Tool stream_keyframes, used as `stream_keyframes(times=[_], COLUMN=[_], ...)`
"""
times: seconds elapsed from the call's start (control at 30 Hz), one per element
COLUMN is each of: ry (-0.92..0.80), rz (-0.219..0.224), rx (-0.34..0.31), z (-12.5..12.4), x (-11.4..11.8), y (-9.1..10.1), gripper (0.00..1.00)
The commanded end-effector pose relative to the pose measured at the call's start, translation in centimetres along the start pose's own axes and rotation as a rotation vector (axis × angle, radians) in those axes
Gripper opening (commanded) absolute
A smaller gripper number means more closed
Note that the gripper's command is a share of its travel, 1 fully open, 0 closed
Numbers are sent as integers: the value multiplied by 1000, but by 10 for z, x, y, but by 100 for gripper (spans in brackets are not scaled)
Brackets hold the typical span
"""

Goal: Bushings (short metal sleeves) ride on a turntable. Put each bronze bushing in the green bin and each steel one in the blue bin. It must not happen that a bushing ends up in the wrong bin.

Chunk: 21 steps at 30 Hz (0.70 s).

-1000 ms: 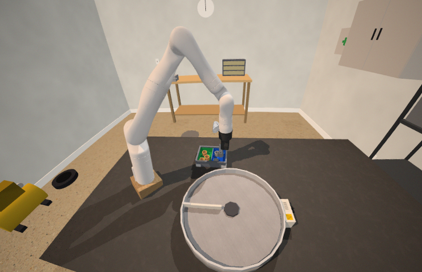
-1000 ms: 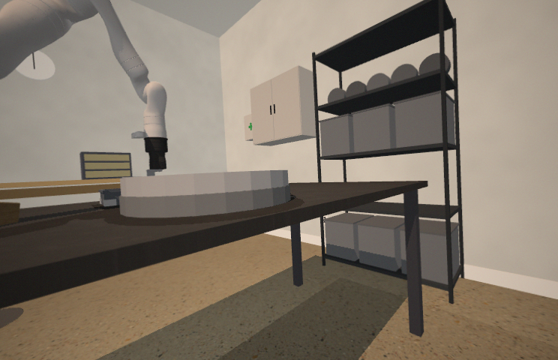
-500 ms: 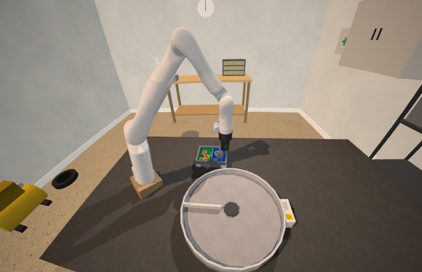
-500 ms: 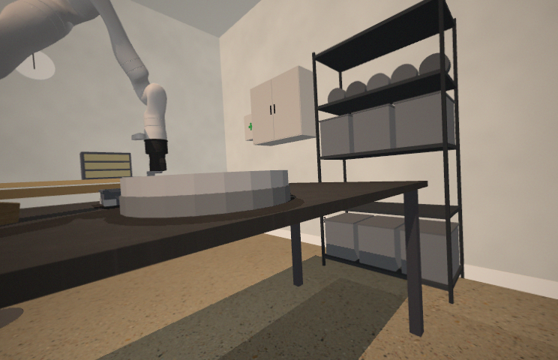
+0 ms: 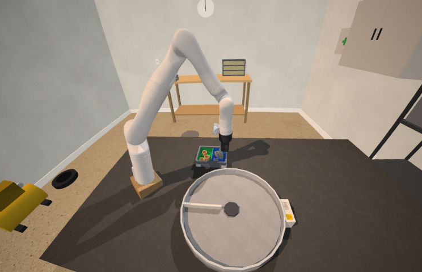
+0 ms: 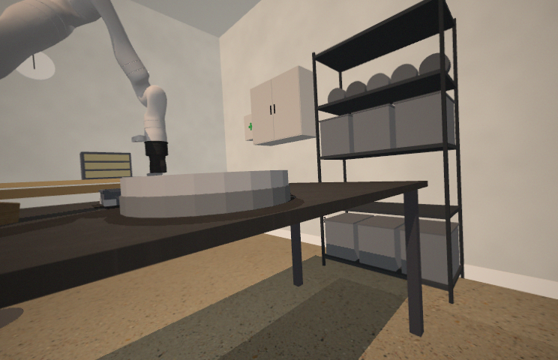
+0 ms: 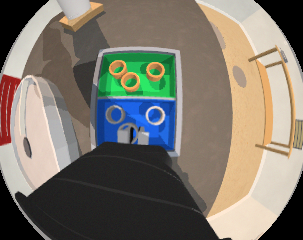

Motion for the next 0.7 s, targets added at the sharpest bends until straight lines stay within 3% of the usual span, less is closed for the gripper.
stream_keyframes(times=[0.0, 0.67], ry=[-1, -1], rz=[-1, -1], rx=[1, 1], z=[0, 0], x=[0, 0], y=[-3, -10], gripper=[0, 0])
Point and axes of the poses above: the point where the finger pads meet when closed, its own y axis back along the fingers, its own x axis across the jaws, z = x × y, the point moved 5 cm from there along y, back along the fingers, and after that the axes turned 7 degrees about y, right-handed, at the moved point
